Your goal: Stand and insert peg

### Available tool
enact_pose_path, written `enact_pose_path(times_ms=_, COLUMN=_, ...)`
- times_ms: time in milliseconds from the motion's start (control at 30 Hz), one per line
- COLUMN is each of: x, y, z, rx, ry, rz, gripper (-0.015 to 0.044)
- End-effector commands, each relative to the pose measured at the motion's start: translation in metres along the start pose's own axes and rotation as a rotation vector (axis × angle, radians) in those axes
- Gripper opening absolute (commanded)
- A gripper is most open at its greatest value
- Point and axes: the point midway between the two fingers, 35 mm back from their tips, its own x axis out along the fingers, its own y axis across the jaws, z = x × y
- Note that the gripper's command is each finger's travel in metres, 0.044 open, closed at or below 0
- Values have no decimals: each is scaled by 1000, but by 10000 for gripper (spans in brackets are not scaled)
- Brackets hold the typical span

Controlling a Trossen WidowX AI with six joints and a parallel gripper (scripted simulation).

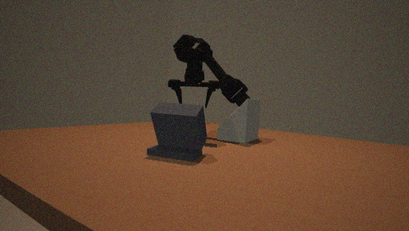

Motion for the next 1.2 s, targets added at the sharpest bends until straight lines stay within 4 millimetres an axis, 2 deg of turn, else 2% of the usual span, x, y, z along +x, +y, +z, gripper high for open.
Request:
enact_pose_path(times_ms=0, x=-1, y=-2, z=2, rx=3, ry=9, rz=-27, gripper=440)
enact_pose_path(times_ms=233, x=-1, y=-2, z=2, rx=41, ry=8, rz=-28, gripper=440)
enact_pose_path(times_ms=1167, x=3, y=-3, z=2, rx=760, ry=-2, rz=-29, gripper=440)
